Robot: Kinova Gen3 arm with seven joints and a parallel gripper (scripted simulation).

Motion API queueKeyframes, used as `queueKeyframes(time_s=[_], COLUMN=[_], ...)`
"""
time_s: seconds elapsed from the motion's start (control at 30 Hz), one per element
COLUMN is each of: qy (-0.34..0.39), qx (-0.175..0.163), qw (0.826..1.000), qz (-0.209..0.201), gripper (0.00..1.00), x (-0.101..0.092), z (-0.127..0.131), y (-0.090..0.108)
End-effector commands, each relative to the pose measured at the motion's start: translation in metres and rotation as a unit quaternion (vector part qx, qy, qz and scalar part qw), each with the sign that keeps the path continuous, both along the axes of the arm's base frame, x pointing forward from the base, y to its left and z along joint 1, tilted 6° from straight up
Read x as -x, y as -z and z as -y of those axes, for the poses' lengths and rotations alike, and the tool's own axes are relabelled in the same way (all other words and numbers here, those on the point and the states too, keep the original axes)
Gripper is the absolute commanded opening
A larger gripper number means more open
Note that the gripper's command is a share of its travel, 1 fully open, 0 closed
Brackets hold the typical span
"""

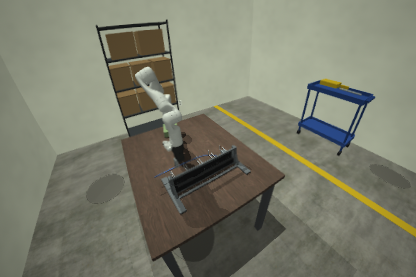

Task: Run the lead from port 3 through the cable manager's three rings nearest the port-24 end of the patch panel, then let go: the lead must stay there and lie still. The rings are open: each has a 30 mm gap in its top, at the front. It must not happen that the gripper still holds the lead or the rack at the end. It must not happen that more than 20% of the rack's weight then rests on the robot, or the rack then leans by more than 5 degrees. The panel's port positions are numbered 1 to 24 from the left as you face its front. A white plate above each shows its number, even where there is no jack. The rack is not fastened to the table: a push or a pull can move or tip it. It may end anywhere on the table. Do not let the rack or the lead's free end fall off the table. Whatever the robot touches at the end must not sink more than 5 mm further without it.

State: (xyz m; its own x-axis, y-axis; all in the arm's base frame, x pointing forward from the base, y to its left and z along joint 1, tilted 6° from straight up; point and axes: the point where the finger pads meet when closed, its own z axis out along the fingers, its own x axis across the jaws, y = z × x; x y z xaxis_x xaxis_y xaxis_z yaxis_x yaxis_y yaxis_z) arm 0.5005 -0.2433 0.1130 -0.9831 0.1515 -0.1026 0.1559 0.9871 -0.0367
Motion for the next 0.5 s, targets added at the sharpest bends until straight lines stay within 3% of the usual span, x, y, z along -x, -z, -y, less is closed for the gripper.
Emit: queueKeyframes(time_s=[0.0,0.47], qy=[0.0,0.001], qx=[0.001,0.001], qw=[1.0,1.0], qz=[-0.002,0.0], gripper=[0.0,0.0], x=[0.0,-0.002], z=[0.0,0.002], y=[0.008,0.023])
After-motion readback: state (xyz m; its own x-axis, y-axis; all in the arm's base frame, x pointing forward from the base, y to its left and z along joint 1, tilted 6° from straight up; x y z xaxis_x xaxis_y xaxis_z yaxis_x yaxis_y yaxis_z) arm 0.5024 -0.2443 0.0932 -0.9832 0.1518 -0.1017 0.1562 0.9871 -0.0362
